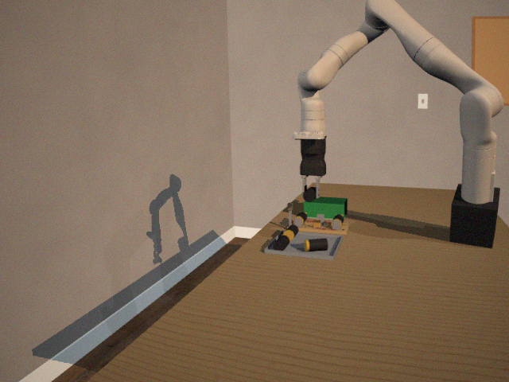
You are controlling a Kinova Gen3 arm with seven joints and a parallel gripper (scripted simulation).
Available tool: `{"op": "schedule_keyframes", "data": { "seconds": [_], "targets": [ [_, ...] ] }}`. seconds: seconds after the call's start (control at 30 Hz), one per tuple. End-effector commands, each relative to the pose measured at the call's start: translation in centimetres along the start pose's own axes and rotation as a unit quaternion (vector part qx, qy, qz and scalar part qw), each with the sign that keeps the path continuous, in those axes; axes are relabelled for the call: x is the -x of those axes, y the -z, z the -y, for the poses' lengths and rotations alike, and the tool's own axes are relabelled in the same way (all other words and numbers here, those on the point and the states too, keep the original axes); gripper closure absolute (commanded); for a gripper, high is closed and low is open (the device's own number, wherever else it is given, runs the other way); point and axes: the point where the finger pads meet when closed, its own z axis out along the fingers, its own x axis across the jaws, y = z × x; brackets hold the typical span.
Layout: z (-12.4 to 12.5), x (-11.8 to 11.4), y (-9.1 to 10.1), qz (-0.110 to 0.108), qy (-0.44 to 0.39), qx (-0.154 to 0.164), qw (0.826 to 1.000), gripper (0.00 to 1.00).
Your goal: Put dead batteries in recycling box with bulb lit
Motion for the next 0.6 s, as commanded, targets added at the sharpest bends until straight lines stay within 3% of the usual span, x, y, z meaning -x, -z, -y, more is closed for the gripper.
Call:
{"op": "schedule_keyframes", "data": {
  "seconds": [0.0, 0.57],
  "targets": [
    [-0.02, -0.05, 0.01, 0.0, 0.005, -0.001, 1.0, 0.43],
    [-0.24, -0.06, 0.01, 0.0, 0.011, -0.001, 1.0, 0.43]
  ]
}}
